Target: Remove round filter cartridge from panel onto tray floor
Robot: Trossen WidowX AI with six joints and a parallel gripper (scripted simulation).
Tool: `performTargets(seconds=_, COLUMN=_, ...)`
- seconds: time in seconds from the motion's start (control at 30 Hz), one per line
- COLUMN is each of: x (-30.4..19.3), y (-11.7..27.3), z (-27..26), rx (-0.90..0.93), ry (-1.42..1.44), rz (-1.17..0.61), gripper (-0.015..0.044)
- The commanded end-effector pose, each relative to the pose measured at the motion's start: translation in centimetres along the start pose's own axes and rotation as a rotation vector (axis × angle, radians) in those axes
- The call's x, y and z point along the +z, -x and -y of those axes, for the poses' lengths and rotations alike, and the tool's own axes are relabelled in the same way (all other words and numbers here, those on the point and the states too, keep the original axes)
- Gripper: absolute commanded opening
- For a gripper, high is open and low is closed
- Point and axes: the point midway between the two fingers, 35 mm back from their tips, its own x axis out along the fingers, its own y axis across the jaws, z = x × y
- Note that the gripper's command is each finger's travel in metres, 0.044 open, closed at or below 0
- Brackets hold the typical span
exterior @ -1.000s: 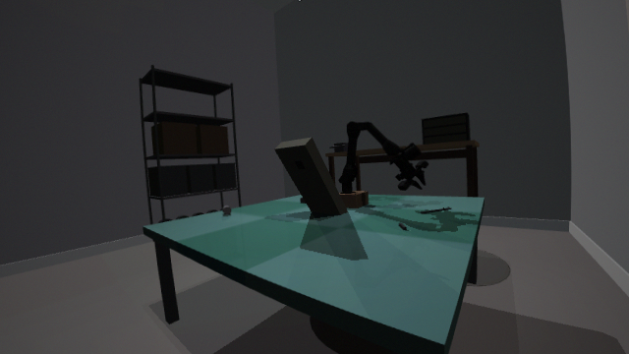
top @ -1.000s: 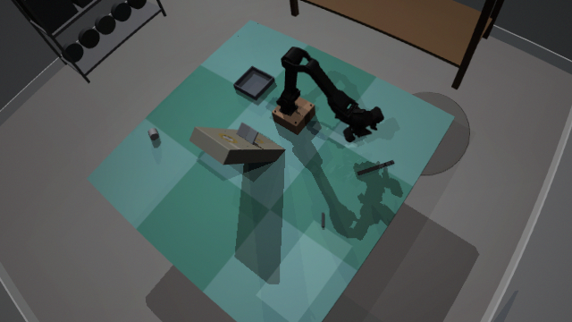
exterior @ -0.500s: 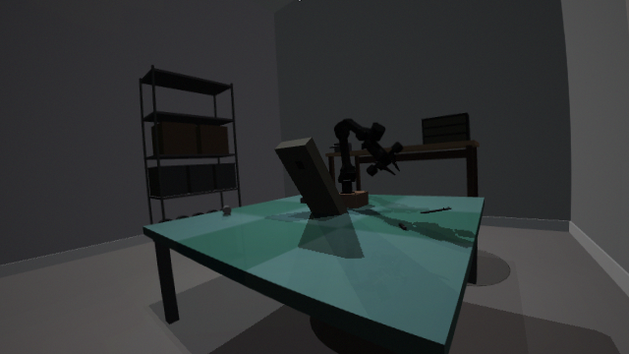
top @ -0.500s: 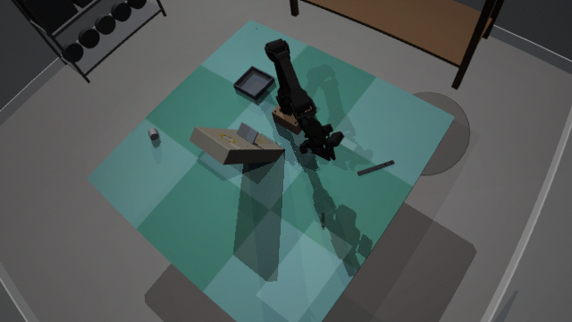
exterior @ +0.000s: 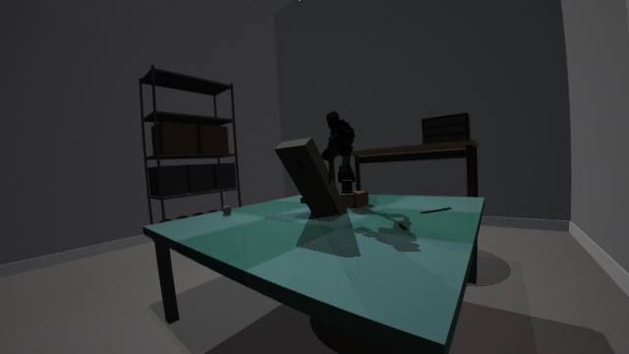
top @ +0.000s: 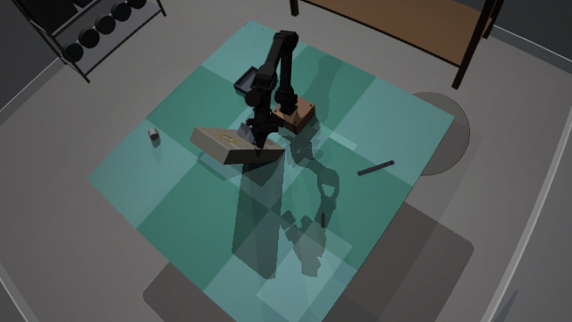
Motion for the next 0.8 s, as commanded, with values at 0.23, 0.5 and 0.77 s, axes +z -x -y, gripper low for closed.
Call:
performTargets(seconds=0.23, x=-6.9, y=7.5, z=-7.0, rx=0.171, ry=-0.207, rz=-0.350, gripper=0.0100)
performTargets(seconds=0.5, x=-6.9, y=7.5, z=-7.0, rx=0.171, ry=-0.207, rz=-0.350, gripper=0.0100)
performTargets(seconds=0.77, x=-7.3, y=6.8, z=-7.1, rx=0.171, ry=-0.207, rz=-0.351, gripper=0.0100)
